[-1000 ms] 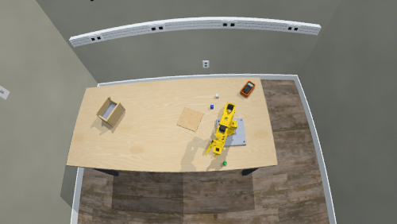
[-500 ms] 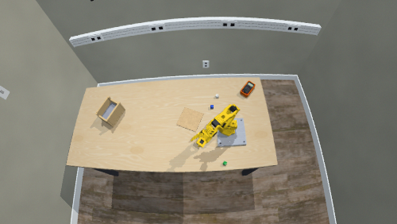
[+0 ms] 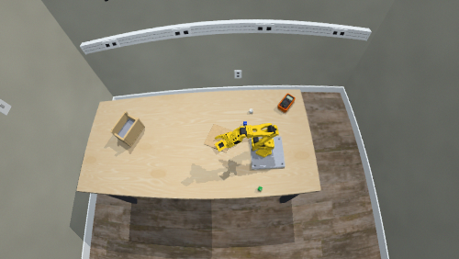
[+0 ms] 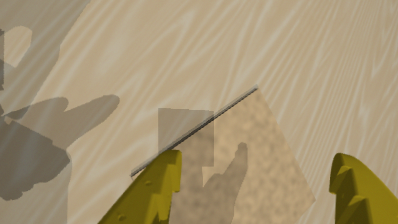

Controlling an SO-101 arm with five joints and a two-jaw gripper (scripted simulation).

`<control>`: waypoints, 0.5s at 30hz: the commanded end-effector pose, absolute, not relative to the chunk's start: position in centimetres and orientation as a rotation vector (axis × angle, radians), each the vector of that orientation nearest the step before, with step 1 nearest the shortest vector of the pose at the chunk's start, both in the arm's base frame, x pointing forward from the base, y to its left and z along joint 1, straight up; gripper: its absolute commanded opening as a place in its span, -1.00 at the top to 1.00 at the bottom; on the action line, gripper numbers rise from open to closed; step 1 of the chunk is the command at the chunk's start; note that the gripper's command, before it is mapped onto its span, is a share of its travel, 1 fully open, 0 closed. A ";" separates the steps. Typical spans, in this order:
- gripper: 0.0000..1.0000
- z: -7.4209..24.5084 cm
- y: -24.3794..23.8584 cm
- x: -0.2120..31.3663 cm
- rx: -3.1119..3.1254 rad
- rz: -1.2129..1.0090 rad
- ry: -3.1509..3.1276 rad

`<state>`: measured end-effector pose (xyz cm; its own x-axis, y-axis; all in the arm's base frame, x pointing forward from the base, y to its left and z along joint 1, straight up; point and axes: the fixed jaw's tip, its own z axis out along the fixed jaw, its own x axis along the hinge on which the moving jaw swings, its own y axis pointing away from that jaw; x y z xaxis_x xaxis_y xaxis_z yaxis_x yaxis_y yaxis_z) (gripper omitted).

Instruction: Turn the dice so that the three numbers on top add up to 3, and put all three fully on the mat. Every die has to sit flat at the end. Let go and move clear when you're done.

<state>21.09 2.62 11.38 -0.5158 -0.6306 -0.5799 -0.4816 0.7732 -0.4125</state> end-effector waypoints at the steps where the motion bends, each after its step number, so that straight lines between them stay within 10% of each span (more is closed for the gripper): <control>1: 0.44 11.6 -1.7 21.1 -0.718 -0.379 2.315; 15: 0.44 11.5 -10.9 16.8 -0.390 -0.586 2.585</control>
<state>18.00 -8.65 11.21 -0.8099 -0.4195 -0.4100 -0.2169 0.8635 -0.4553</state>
